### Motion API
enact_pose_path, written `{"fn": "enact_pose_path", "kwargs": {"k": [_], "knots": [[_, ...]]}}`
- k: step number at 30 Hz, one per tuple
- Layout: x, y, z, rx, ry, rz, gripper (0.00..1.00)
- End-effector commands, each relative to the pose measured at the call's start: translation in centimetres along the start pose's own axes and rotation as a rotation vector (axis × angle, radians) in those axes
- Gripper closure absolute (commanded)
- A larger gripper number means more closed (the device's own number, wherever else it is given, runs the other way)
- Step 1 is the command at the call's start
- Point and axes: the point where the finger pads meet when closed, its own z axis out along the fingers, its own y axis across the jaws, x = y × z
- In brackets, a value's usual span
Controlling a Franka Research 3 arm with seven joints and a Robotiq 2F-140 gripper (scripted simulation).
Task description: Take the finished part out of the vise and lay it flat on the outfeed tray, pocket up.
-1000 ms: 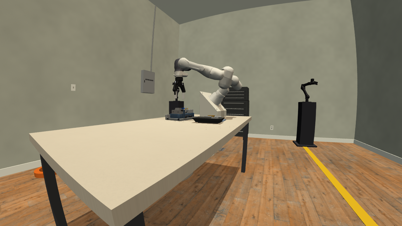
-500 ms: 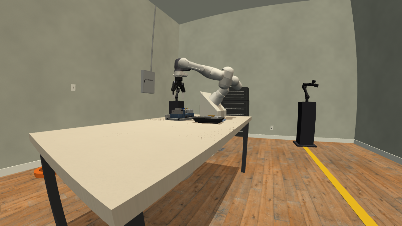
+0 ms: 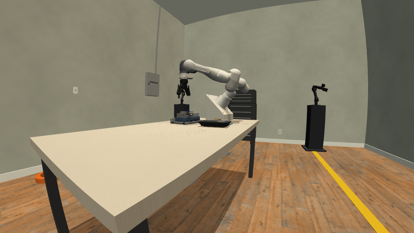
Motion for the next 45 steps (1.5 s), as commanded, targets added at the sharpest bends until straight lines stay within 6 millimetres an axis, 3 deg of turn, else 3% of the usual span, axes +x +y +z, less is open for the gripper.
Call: {"fn": "enact_pose_path", "kwargs": {"k": [1,40,41,45], "knots": [[-0.10,0.11,-0.07,-0.002,-0.006,0.006,1.00],[-0.10,0.11,-0.07,-0.002,-0.006,0.006,1.00],[-0.10,0.11,-0.07,-0.002,-0.006,0.006,0.60],[-0.10,0.11,-0.07,-0.002,-0.006,0.006,0.60]]}}
